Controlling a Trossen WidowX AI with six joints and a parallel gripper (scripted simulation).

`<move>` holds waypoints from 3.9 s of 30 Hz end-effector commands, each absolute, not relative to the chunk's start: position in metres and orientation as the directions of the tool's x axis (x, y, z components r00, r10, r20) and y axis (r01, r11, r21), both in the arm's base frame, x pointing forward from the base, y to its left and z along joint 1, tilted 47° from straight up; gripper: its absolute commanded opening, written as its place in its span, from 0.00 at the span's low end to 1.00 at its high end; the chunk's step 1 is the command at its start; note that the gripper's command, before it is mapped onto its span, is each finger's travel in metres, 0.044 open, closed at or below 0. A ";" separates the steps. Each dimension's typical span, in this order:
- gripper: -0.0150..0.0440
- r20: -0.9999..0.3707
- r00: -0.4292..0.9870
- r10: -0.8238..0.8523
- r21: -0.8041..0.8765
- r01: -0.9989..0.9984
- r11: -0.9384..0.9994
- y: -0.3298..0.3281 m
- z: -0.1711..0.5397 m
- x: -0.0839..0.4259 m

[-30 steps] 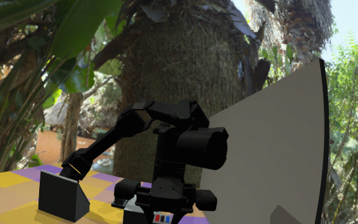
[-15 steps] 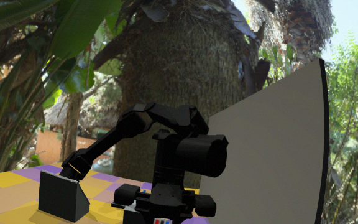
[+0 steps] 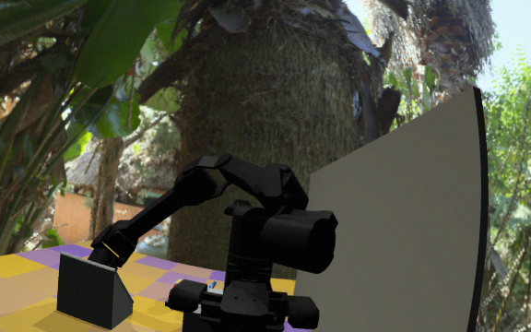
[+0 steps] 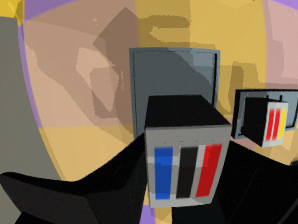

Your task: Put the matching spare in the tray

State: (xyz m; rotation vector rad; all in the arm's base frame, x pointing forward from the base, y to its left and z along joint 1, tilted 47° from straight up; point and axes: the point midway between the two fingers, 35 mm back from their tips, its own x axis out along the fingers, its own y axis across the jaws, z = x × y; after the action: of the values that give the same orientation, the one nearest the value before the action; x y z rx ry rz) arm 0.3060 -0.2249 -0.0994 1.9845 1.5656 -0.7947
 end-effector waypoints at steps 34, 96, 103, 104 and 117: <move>0.25 -0.697 0.175 0.695 0.016 0.973 -0.229 -0.203 -0.118 0.309; 0.65 -0.697 0.174 0.696 0.022 0.975 -0.222 -0.175 -0.140 0.311; 0.97 -0.697 0.174 0.696 0.022 0.975 -0.222 -0.175 -0.140 0.311; 1.00 -0.697 0.174 0.696 0.022 0.975 -0.222 -0.175 -0.140 0.311; 1.00 -0.696 0.173 0.697 0.015 0.974 -0.227 -0.249 -0.065 0.290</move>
State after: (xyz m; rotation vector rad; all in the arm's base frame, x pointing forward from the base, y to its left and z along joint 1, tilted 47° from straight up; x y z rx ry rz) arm 0.2921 -0.2482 -0.0697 2.0028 1.5443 -0.7982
